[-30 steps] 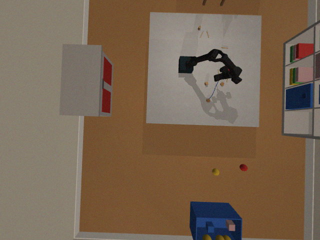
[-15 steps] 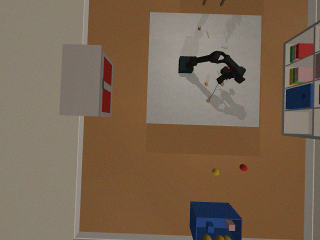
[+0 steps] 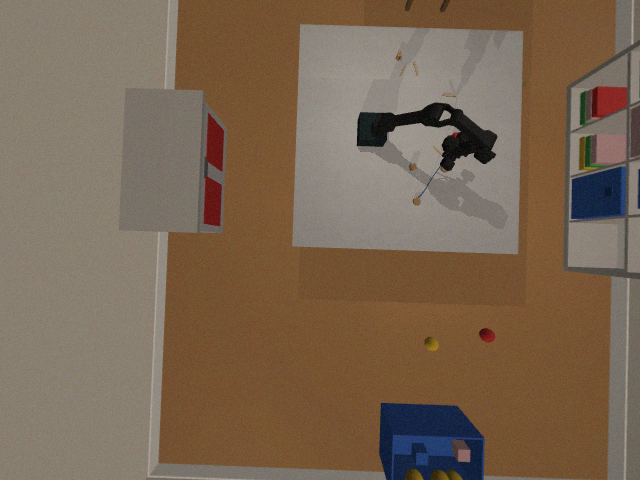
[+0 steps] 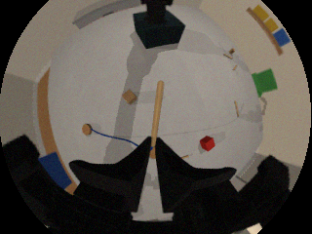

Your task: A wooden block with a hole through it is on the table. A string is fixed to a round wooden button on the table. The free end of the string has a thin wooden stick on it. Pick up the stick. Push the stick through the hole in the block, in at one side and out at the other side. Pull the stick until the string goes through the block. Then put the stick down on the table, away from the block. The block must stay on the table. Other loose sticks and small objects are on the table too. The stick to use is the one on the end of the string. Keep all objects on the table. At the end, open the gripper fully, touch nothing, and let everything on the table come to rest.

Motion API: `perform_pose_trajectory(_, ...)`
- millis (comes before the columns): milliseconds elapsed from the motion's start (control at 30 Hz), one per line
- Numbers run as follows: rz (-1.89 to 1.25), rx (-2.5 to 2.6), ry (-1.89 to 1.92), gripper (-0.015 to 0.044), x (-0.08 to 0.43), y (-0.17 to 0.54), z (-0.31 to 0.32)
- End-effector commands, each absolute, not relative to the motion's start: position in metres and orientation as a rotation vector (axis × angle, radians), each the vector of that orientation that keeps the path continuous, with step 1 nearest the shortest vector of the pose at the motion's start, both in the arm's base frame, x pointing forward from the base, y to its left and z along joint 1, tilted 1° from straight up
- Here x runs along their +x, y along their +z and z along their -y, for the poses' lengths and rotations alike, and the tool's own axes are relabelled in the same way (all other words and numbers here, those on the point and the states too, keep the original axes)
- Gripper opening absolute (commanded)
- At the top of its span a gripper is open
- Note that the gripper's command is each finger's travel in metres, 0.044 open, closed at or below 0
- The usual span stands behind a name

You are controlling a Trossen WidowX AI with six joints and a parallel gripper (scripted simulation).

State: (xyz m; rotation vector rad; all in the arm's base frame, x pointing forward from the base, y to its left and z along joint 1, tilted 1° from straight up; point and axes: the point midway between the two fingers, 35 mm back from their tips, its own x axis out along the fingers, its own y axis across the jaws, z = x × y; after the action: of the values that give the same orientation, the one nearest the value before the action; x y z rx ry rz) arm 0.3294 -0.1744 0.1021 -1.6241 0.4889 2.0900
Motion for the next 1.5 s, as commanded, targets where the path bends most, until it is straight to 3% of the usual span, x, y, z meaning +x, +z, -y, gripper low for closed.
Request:
perform_pose_trajectory(0, -0.451, -1.657, 2.136, 0.0, 0.3313, 0.1026, 0.1757)
perform_pose_trajectory(1467, -1.489, -0.797, 1.137, 0.0, 0.3341, 0.1027, 0.1767)
